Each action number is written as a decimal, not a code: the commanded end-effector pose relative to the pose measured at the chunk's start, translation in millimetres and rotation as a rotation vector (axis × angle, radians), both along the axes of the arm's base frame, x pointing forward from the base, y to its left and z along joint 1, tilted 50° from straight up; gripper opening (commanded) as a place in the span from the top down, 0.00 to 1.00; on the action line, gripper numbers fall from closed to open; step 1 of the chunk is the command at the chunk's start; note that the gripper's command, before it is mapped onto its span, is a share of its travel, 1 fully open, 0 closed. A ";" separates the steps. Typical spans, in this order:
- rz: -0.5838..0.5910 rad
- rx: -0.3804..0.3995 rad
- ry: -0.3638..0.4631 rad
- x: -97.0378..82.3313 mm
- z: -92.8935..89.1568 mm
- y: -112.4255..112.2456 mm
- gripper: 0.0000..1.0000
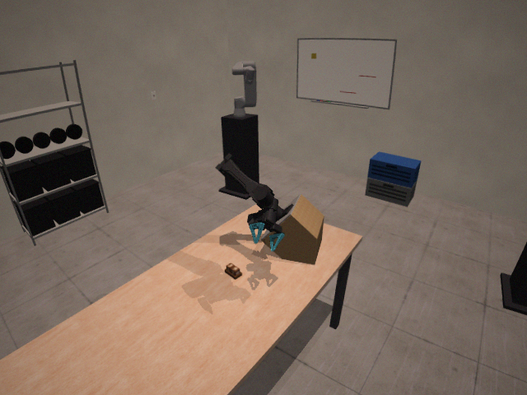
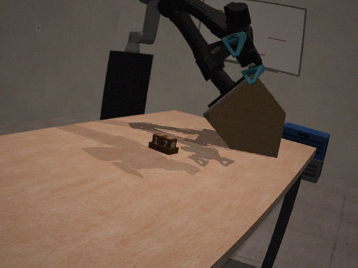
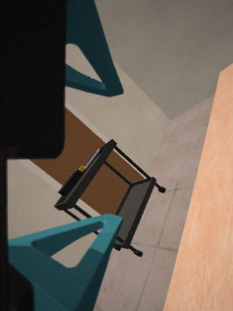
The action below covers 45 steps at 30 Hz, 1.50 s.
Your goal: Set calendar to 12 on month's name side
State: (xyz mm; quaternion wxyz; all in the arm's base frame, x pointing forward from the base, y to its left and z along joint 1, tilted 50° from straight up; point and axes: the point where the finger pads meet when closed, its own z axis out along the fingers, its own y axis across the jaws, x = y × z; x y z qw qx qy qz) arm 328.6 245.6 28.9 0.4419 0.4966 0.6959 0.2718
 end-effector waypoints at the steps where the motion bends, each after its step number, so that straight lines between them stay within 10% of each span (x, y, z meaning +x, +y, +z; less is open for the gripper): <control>1: 0.005 0.008 -0.005 0.0 2.6 3.3 0.00; 18: 0.021 0.058 -0.038 2.7 19.3 18.0 0.00; 45: 0.110 -0.795 0.396 31.4 37.6 -112.6 0.00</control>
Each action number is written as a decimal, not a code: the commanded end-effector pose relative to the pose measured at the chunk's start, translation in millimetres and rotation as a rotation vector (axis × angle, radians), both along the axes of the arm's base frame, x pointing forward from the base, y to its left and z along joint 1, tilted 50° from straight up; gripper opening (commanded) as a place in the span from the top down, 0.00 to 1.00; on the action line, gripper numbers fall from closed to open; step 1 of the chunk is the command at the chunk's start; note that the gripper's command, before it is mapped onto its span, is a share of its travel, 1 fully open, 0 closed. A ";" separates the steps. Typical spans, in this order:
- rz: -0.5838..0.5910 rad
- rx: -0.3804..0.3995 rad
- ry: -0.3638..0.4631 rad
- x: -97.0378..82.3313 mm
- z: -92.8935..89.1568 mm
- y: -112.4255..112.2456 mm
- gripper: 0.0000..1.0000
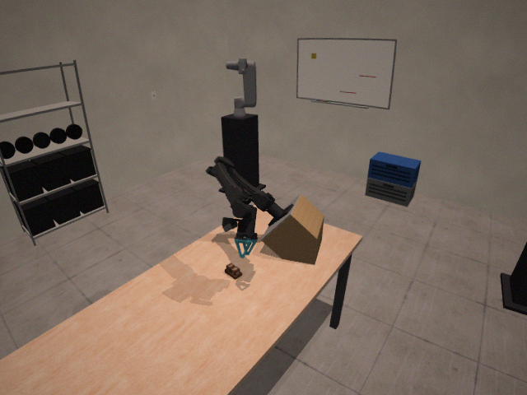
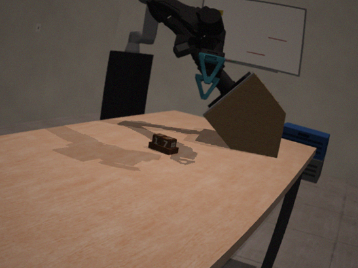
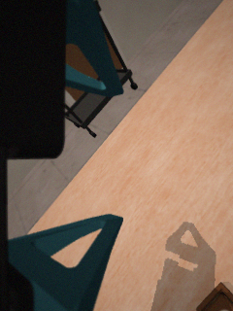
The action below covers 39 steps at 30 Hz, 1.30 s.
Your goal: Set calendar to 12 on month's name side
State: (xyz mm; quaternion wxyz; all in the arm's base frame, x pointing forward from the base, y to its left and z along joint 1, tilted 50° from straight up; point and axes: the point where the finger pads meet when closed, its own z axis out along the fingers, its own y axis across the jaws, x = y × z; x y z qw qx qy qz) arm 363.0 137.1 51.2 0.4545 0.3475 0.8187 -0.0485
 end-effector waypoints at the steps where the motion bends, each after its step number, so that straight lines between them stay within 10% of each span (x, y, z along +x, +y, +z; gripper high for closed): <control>1: 0.068 -0.139 0.102 -3.3 16.8 -8.9 0.00; 28: 0.248 -0.652 0.792 -44.6 75.1 -133.0 0.00; 39: 0.280 -0.675 0.830 -47.5 73.4 -130.5 0.00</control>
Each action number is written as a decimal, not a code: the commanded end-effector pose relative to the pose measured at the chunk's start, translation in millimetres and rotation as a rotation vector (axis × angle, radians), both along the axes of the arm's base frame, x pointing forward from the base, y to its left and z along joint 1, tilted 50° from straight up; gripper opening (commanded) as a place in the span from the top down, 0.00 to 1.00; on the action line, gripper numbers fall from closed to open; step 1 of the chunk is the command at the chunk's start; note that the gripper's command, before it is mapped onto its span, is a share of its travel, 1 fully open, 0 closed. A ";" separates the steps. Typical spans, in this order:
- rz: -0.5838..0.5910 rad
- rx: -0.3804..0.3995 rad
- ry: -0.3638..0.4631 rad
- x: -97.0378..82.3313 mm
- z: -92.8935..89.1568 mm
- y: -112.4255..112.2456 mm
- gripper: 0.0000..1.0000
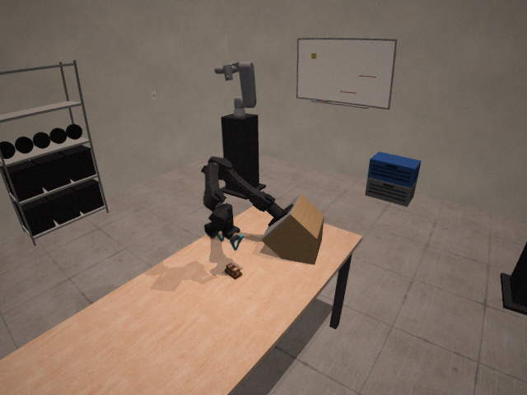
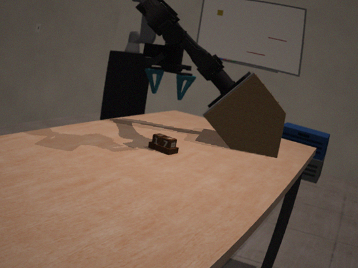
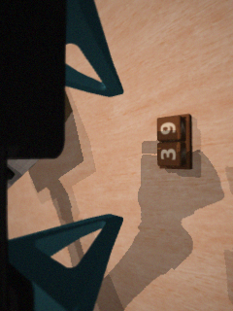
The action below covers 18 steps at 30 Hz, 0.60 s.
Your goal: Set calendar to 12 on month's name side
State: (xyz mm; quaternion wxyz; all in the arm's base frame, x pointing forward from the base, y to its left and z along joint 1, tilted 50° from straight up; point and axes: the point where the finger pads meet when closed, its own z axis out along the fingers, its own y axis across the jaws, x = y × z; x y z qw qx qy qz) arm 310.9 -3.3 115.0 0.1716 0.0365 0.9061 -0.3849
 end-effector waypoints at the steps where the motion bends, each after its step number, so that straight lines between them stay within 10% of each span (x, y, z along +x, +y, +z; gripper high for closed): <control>1: 0.035 0.003 -0.008 4.5 9.6 9.9 0.00; 18: 0.034 0.007 -0.017 6.0 9.5 10.6 0.00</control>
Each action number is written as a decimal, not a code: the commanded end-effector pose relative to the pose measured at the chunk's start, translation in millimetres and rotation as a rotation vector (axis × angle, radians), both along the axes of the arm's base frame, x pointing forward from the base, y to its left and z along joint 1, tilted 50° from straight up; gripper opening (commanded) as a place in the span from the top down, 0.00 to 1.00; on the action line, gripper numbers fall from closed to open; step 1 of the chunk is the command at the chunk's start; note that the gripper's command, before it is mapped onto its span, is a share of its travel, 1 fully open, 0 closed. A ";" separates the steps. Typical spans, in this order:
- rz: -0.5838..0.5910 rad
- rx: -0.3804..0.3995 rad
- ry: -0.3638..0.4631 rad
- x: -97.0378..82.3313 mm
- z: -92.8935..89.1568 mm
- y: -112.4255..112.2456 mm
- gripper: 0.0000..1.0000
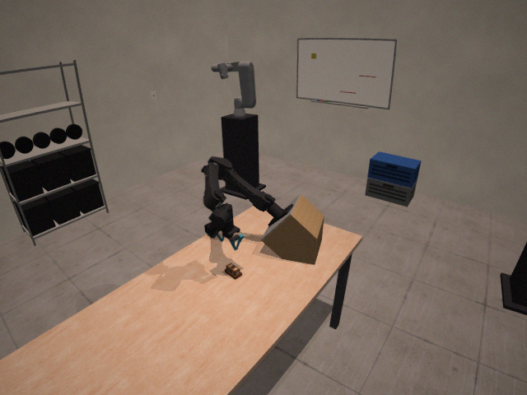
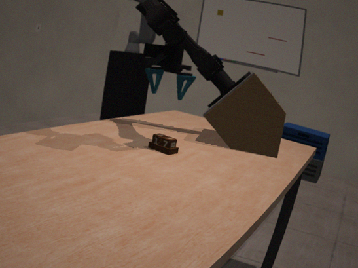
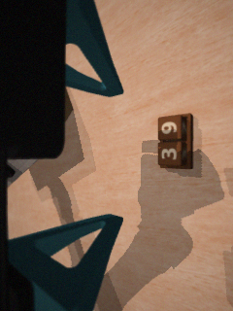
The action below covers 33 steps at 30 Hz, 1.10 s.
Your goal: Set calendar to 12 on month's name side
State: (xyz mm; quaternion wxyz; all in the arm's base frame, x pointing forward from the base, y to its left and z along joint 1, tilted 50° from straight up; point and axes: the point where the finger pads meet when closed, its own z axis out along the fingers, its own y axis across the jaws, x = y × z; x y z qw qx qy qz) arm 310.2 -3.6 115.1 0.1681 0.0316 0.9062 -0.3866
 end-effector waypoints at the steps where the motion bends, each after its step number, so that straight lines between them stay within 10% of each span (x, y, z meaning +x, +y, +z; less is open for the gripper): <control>1: 0.028 0.012 -0.028 6.7 9.4 11.0 0.00; 33: 0.061 0.004 -0.006 10.3 7.5 11.3 0.00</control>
